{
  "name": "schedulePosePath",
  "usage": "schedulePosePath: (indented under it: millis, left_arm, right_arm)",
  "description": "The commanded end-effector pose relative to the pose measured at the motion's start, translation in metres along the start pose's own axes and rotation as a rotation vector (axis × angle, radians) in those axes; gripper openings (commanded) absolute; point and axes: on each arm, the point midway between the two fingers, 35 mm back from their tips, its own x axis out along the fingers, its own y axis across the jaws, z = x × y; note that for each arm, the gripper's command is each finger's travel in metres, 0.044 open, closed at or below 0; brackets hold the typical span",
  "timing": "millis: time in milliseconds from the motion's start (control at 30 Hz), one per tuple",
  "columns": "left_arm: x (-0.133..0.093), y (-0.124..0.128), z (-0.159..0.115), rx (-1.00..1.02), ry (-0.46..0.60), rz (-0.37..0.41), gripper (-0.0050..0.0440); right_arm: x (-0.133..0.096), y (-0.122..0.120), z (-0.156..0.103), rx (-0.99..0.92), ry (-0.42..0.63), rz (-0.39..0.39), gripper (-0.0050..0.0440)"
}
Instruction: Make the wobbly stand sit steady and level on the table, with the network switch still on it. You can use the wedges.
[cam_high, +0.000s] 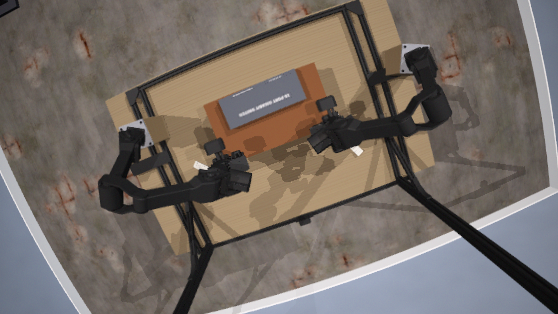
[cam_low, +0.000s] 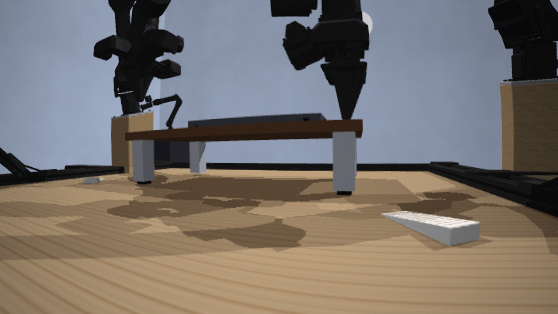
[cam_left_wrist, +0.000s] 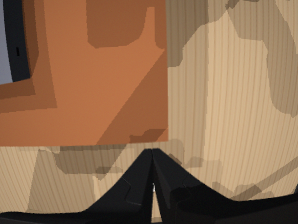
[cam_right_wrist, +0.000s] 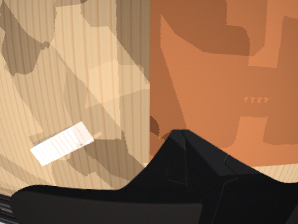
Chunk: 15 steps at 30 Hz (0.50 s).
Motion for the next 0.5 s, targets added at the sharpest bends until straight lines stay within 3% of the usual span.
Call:
schedulePosePath:
  millis: [0,433,467]
  left_arm:
    - [0.0,0.0,0.0,0.0,0.0,0.0,0.0]
    - [0.0,0.0,0.0,0.0,0.0,0.0,0.0]
    - [0.0,0.0,0.0,0.0,0.0,0.0,0.0]
  right_arm:
    - [0.01,-0.003,-0.002,0.006,0.01,-0.01,0.0]
    - [0.01,-0.003,-0.002,0.006,0.01,-0.01,0.0]
    - [-0.06,-0.003,-0.001,0.0,0.0,0.0,0.0]
